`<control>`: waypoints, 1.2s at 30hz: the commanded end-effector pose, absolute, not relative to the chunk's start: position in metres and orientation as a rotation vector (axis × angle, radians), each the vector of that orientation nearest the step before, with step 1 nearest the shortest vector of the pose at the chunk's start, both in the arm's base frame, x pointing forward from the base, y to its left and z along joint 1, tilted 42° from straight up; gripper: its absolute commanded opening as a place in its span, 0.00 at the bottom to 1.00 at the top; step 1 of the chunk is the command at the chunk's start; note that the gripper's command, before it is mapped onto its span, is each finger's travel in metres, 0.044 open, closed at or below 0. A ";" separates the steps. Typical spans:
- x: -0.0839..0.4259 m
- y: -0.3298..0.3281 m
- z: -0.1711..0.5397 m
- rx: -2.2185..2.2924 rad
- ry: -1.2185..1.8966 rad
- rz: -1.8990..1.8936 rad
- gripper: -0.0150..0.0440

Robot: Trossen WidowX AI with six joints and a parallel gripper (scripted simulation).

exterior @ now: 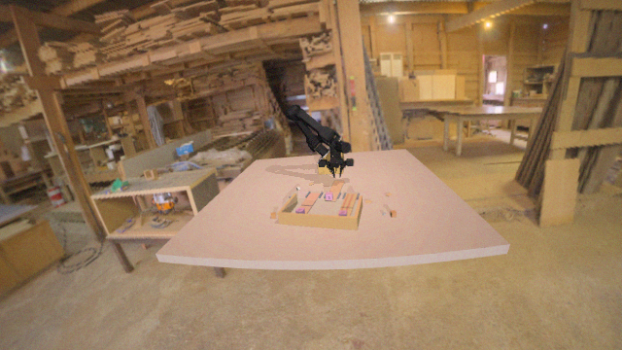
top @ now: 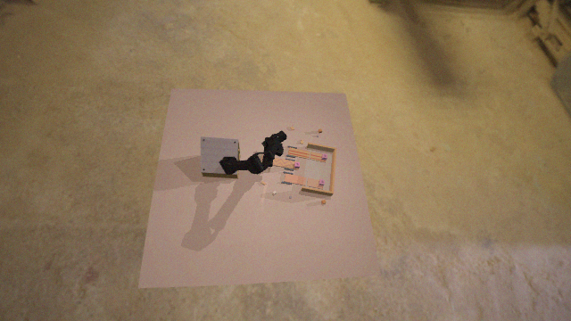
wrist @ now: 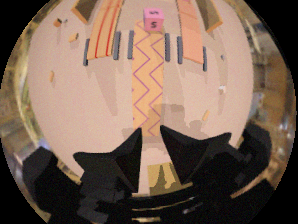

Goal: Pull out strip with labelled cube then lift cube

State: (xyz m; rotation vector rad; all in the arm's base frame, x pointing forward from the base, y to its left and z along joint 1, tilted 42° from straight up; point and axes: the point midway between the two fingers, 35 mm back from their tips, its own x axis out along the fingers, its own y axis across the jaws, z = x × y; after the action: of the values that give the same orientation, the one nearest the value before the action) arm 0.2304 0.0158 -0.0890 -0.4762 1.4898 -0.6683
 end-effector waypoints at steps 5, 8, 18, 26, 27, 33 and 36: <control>0.260 0.013 -0.083 -0.494 1.490 -0.650 0.83; 0.269 0.011 -0.081 -0.494 1.489 -0.650 0.97; 0.299 0.006 -0.075 -0.494 1.487 -0.651 1.00; 0.322 0.003 -0.070 -0.493 1.486 -0.651 1.00; 0.325 0.002 -0.069 -0.493 1.486 -0.651 1.00; 0.342 0.000 -0.065 -0.493 1.485 -0.651 1.00; 0.351 -0.001 -0.063 -0.493 1.484 -0.652 1.00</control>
State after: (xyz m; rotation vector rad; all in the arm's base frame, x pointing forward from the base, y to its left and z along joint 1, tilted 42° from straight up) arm 0.3383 -0.0006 -0.0669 -0.4896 1.4920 -0.6554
